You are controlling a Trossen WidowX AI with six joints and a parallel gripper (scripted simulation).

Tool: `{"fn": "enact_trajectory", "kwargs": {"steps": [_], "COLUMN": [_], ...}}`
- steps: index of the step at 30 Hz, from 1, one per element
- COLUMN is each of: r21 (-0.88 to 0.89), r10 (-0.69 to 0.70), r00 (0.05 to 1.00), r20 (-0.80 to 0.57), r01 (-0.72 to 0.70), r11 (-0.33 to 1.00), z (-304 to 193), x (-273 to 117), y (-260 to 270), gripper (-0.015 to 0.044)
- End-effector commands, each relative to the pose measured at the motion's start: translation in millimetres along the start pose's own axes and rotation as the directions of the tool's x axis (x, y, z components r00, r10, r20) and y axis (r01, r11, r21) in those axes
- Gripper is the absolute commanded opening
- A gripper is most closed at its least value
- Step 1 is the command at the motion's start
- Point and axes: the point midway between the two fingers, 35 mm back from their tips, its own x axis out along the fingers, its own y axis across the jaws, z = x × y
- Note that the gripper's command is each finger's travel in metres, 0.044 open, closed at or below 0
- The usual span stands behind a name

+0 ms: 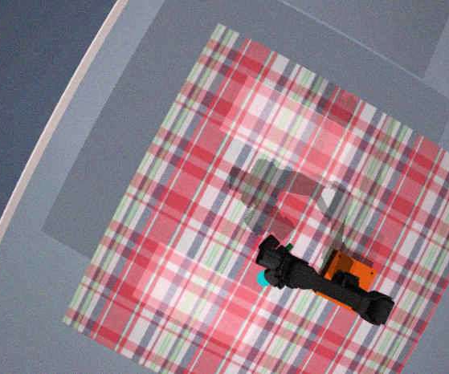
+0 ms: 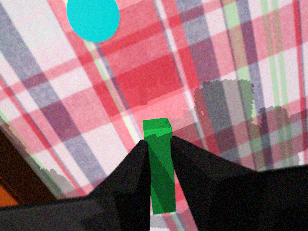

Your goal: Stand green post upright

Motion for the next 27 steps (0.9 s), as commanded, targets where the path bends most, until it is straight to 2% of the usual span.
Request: {"fn": "enact_trajectory", "kwargs": {"steps": [1,27], "r21": [0.016,0.085], "r10": [0.01,0.013], "r00": [1.0,1.0], "r20": [0.002,0.015], "r01": [-0.01,-0.014], "r11": [1.0,0.996], "z": [13,87], "x": [1,-6], "y": [4,40], "gripper": [0.0023,0.0023]}}
